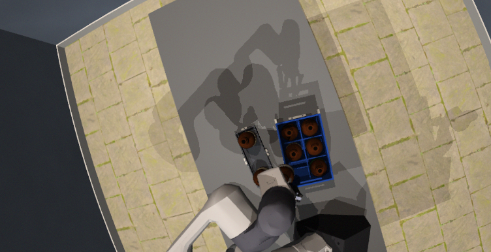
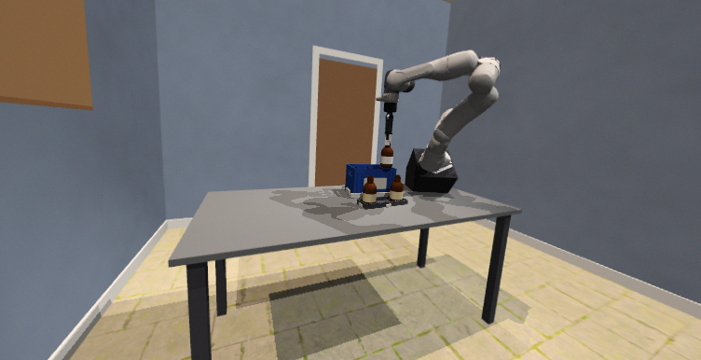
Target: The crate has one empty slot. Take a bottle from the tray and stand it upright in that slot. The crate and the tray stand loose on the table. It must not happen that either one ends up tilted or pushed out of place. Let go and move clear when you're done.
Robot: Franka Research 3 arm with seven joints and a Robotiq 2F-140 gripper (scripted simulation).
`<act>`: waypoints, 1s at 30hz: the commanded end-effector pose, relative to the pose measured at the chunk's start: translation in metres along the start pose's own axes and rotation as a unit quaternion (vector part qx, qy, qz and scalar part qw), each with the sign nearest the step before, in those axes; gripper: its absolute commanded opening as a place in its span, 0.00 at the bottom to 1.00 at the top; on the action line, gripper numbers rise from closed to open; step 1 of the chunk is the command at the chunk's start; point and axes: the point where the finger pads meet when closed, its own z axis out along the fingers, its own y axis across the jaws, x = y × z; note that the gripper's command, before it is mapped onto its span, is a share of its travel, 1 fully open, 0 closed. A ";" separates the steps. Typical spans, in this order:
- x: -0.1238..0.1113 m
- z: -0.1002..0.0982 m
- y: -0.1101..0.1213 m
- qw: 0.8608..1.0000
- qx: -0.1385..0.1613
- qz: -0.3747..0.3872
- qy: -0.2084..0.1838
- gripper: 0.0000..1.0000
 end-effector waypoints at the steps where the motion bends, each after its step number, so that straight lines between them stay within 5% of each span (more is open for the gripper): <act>1: 0.003 -0.002 0.009 1.000 -0.002 -0.012 0.004 0.00; 30: 0.008 -0.002 0.043 1.000 -0.002 -0.012 0.004 0.00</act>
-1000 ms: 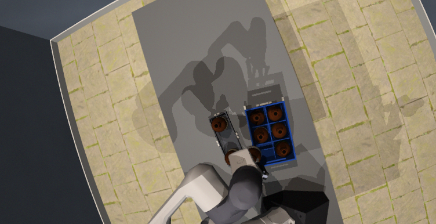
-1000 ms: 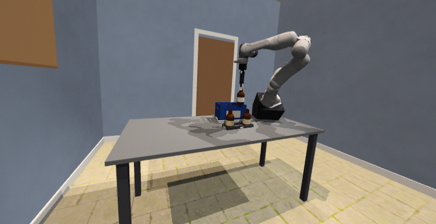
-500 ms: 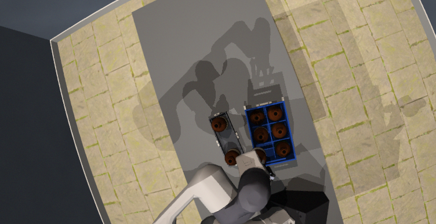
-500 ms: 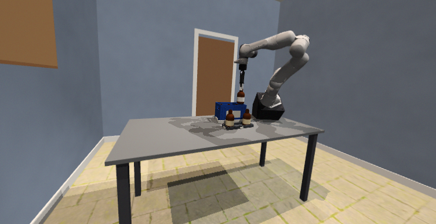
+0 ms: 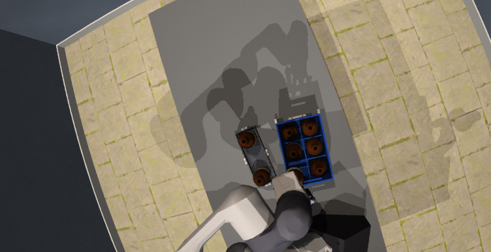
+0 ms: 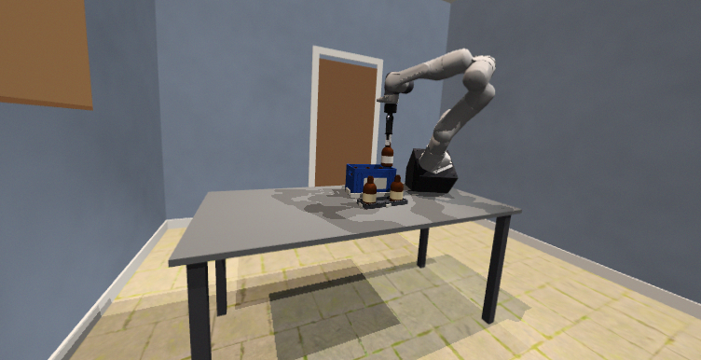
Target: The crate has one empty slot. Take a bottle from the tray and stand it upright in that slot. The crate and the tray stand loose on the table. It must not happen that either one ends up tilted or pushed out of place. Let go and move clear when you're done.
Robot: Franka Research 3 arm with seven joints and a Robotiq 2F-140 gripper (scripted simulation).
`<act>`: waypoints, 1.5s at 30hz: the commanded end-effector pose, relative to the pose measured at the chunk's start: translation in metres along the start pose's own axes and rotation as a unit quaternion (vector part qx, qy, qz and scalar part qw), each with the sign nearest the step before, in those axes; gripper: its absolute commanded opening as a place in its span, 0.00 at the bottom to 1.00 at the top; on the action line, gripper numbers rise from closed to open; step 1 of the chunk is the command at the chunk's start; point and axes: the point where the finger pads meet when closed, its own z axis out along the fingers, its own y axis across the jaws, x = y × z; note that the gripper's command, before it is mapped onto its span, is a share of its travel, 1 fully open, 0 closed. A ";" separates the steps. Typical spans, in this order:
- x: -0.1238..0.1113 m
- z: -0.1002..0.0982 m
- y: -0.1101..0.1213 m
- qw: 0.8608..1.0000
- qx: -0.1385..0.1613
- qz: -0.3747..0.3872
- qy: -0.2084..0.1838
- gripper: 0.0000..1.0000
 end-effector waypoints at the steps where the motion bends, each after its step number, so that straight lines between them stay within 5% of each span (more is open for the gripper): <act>1: 0.003 -0.003 0.005 1.000 -0.002 -0.008 0.005 0.00; 45: 0.005 -0.003 0.016 1.000 -0.002 -0.008 0.005 0.00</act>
